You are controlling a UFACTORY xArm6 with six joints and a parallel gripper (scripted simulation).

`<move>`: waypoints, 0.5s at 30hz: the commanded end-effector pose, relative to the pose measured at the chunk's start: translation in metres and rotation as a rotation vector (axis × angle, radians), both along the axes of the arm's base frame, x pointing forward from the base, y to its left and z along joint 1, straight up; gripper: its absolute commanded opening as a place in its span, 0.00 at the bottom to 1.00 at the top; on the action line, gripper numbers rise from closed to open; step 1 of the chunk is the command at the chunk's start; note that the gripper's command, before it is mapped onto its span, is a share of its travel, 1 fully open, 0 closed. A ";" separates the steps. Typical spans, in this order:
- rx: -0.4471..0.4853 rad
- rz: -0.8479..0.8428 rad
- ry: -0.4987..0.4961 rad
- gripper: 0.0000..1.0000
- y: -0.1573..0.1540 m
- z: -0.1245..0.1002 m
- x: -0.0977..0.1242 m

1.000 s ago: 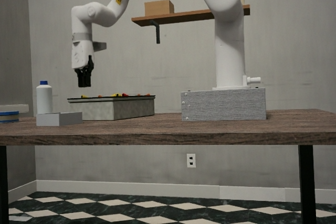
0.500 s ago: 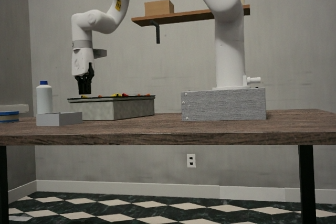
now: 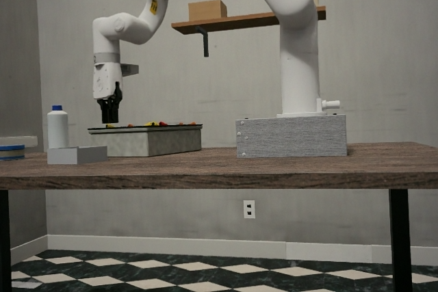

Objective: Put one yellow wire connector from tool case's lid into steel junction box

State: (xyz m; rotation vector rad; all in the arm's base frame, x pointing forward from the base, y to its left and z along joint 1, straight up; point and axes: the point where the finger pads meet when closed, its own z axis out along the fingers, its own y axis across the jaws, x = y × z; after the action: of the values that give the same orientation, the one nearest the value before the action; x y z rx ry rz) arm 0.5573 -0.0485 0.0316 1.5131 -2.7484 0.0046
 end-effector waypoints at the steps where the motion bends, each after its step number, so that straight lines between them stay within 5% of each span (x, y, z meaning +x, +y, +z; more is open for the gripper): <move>1: 0.000 0.000 -0.005 0.30 0.000 0.002 0.002; 15: 0.000 0.000 -0.005 0.30 0.000 -0.015 0.002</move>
State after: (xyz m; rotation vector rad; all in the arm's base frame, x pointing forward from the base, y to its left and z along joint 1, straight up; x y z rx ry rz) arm 0.5571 -0.0485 0.0153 1.5128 -2.7478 0.0039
